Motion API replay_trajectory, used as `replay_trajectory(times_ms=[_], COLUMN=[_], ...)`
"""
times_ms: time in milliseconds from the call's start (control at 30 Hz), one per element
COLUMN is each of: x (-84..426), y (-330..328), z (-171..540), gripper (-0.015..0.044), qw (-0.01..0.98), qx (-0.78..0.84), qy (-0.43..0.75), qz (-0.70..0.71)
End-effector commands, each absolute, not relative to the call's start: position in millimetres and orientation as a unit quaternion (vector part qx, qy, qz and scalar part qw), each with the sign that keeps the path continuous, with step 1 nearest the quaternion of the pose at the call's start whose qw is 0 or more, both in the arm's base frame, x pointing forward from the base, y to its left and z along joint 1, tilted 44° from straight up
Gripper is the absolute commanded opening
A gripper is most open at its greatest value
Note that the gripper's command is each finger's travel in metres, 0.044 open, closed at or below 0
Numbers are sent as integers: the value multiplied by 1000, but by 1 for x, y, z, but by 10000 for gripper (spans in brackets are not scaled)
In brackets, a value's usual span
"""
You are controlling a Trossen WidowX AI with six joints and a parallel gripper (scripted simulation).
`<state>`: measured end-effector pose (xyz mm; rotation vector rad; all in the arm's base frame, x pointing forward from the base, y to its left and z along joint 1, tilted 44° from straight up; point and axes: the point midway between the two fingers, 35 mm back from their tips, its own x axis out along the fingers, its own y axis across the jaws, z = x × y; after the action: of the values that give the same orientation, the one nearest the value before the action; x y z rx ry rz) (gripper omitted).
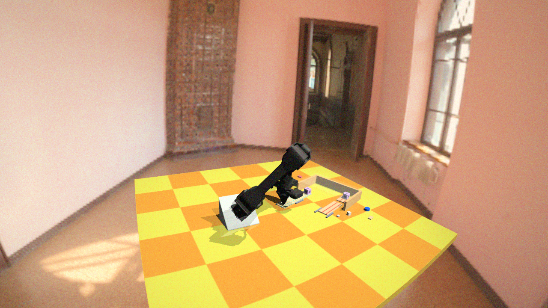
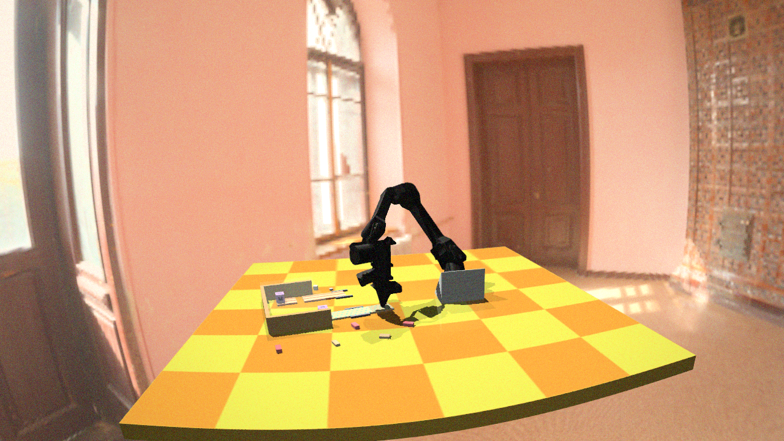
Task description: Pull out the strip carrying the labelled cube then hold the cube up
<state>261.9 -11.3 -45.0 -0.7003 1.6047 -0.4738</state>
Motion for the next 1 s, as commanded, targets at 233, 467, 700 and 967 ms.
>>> replay_trajectory(times_ms=[233, 467, 700, 967], x=[237, 228, 218, 206], y=[-17, -17, -18, -19], z=[-46, -45, -43, -41], gripper=[0, 0, 0, 0], qw=[604, 604, 604, 603], qx=[-304, -304, -304, -305], qy=[707, 707, 707, 707], qz=[-207, -207, -207, -207])
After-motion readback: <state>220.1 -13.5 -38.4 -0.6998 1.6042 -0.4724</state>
